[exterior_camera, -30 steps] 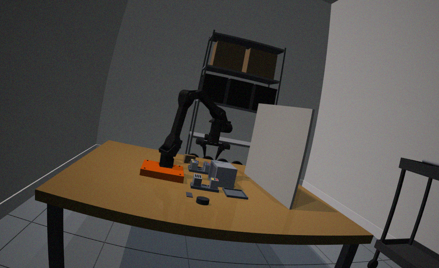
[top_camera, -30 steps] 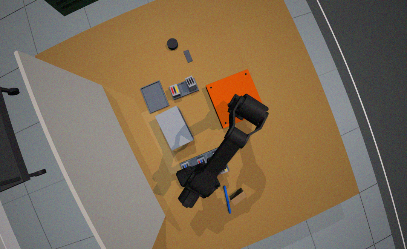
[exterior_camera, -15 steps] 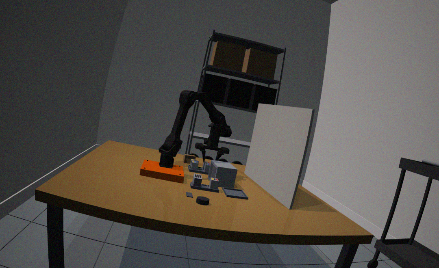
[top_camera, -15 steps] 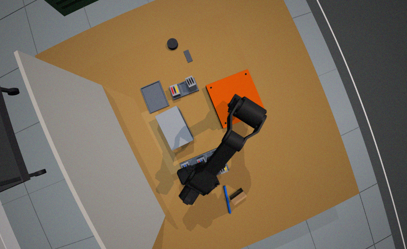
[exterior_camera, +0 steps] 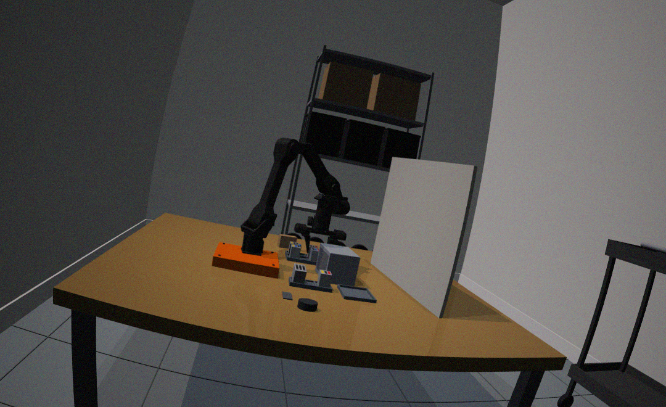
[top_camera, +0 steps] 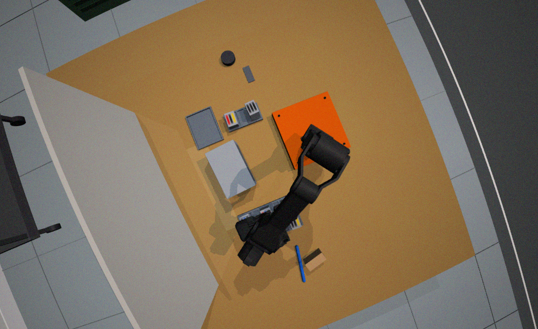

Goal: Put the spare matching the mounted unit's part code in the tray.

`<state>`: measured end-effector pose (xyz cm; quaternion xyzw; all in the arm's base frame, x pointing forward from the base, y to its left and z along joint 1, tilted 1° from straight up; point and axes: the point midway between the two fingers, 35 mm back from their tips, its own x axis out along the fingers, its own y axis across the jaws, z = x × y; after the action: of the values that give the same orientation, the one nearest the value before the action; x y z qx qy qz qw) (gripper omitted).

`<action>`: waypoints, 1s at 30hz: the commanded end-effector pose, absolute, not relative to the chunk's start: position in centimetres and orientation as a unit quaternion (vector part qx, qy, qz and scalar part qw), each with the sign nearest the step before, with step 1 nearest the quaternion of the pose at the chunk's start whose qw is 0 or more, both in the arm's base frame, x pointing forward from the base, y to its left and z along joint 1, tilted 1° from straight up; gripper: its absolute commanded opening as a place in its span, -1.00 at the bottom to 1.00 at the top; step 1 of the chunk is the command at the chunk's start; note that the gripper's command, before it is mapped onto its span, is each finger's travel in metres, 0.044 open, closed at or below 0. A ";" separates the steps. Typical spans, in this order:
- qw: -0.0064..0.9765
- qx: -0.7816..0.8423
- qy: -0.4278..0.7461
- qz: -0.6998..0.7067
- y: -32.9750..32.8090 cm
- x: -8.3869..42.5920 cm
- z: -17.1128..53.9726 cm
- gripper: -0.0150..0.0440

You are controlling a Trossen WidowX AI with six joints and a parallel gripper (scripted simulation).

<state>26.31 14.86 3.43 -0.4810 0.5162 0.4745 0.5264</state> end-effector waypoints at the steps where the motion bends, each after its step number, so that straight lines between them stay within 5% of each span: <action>1: 0.524 -0.481 0.518 0.476 14.7 26.1 2.6 0.53; 15: 0.524 -0.481 0.518 0.476 14.7 26.0 1.7 0.53; 20: 0.524 -0.481 0.518 0.475 14.7 26.0 1.8 0.08; 28: 0.524 -0.481 0.518 0.475 14.7 26.0 1.8 -0.10; 30: 0.524 -0.481 0.518 0.475 14.7 26.0 1.8 -0.28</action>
<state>26.01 14.68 1.80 -0.4805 0.5182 0.4750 0.5243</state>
